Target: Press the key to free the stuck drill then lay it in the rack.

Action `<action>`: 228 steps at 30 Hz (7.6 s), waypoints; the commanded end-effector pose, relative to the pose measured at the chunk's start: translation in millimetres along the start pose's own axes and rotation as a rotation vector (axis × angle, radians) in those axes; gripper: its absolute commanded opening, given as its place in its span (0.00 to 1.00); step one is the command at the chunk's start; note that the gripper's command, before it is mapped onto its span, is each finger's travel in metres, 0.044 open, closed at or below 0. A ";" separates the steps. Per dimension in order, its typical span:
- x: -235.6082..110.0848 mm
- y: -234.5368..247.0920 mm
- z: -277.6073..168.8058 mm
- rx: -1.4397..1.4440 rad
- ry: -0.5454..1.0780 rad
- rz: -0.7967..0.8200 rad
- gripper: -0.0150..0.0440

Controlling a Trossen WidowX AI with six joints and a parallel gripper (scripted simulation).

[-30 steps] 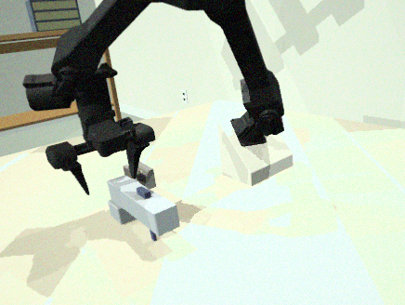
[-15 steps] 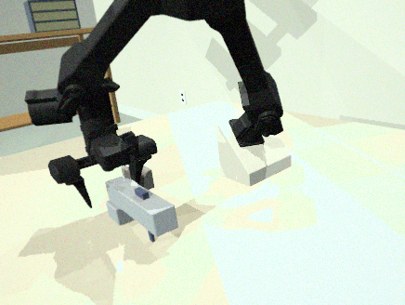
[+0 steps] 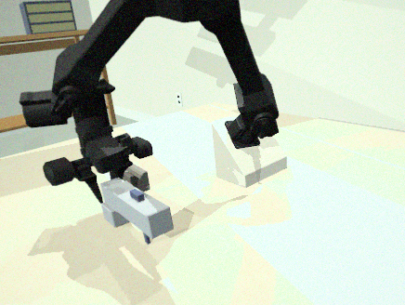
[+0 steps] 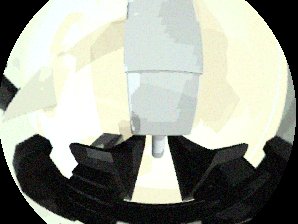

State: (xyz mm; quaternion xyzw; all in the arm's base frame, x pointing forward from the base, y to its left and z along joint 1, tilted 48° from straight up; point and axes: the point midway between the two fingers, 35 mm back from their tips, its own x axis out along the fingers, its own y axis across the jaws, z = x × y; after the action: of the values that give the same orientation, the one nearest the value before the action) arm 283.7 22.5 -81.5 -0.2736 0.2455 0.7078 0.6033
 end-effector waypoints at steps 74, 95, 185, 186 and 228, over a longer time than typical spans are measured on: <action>5.0 -1.0 -29.8 0.001 -0.002 -0.004 1.00; 6.8 -1.1 -23.1 0.001 -0.002 -0.003 1.00; 4.3 -0.9 -69.3 0.001 0.001 -0.004 0.25; 4.3 -0.9 -71.0 0.001 0.001 -0.004 0.25; -7.5 -1.7 -89.1 0.000 0.002 -0.005 0.25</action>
State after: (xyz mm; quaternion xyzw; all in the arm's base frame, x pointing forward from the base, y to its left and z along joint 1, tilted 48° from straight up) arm 294.3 -40.8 -143.2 -0.2739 0.2451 0.7059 0.6055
